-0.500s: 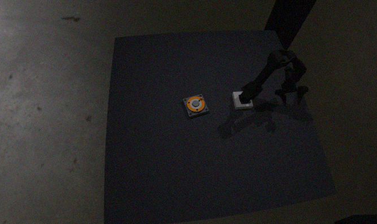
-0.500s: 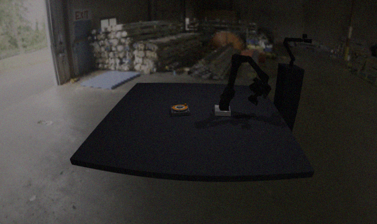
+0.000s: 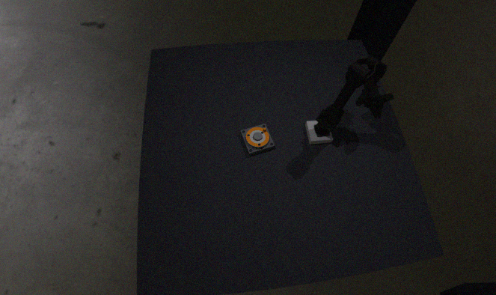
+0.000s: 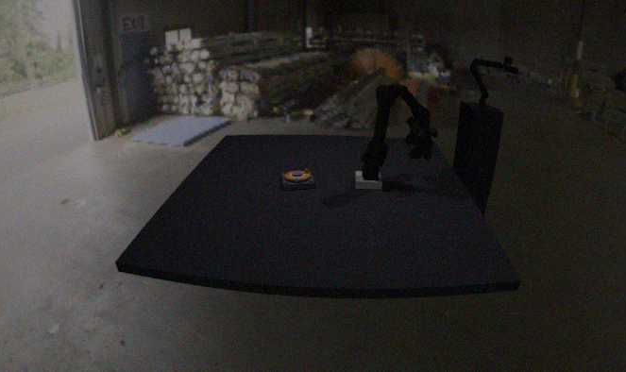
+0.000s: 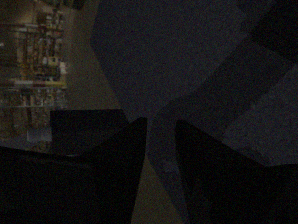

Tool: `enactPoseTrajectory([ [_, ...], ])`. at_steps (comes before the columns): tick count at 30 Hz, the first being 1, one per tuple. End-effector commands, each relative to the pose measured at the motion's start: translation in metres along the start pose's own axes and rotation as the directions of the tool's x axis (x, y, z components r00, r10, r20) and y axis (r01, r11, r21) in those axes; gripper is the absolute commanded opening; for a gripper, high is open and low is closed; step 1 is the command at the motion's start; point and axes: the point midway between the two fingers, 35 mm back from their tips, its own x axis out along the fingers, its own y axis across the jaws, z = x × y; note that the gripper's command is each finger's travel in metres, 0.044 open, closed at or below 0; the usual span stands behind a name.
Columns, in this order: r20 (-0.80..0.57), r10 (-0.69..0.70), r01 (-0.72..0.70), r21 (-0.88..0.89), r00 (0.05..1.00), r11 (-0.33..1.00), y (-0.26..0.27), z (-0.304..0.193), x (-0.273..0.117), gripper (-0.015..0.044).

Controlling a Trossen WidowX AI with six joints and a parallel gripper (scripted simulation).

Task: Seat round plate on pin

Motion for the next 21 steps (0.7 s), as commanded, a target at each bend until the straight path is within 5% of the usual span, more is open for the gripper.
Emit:
enactPoseTrajectory([
  [1, -0.113, -0.058, 0.068, 0.084, 0.992, 0.994, -0.027, -0.007, -0.033, 0.0000],
  [21, -0.503, -0.395, 0.568, 0.251, 0.768, 0.784, -0.153, 0.062, -0.184, 0.0000],
])
